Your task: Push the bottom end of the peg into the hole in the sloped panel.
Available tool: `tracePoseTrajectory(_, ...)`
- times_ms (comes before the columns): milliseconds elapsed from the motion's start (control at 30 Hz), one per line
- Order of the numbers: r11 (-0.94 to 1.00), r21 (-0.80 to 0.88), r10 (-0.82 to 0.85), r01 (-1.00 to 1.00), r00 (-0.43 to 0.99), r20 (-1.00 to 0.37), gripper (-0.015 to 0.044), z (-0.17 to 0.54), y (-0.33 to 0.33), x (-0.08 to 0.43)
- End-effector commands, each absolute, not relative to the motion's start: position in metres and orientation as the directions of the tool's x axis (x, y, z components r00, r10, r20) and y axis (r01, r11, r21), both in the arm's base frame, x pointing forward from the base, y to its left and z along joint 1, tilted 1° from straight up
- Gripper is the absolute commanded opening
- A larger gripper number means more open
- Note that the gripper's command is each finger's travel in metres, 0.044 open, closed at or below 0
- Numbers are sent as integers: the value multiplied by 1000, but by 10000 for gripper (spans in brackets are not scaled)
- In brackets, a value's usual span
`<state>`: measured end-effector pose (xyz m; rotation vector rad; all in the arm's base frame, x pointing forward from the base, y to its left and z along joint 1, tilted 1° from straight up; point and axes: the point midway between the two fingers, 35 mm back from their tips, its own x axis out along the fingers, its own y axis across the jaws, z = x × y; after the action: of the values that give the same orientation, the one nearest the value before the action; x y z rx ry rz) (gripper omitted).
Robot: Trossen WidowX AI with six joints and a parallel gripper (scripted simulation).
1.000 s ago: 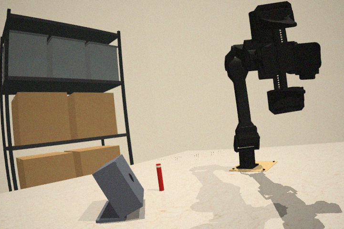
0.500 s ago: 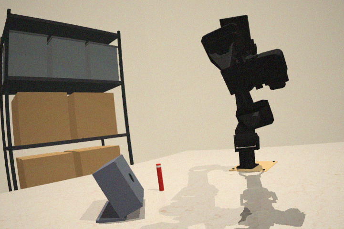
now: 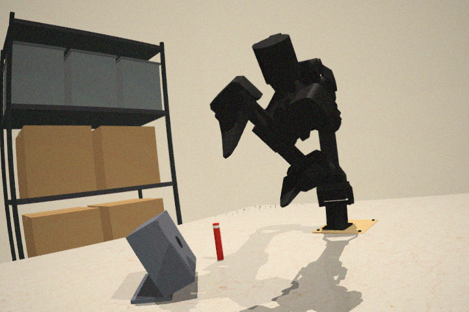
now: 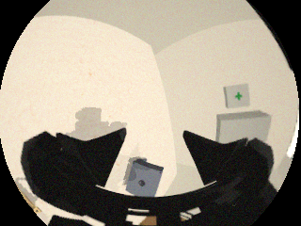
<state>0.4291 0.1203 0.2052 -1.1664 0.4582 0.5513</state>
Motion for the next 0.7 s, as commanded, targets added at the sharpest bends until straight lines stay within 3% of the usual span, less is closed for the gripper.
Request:
tracePoseTrajectory(0, 369, -681, 127, -633, 760, -637, 440, 200, 98, 431)
tracePoseTrajectory(667, 694, -427, -22, -580, 576, -817, 440, 167, 1, 413)
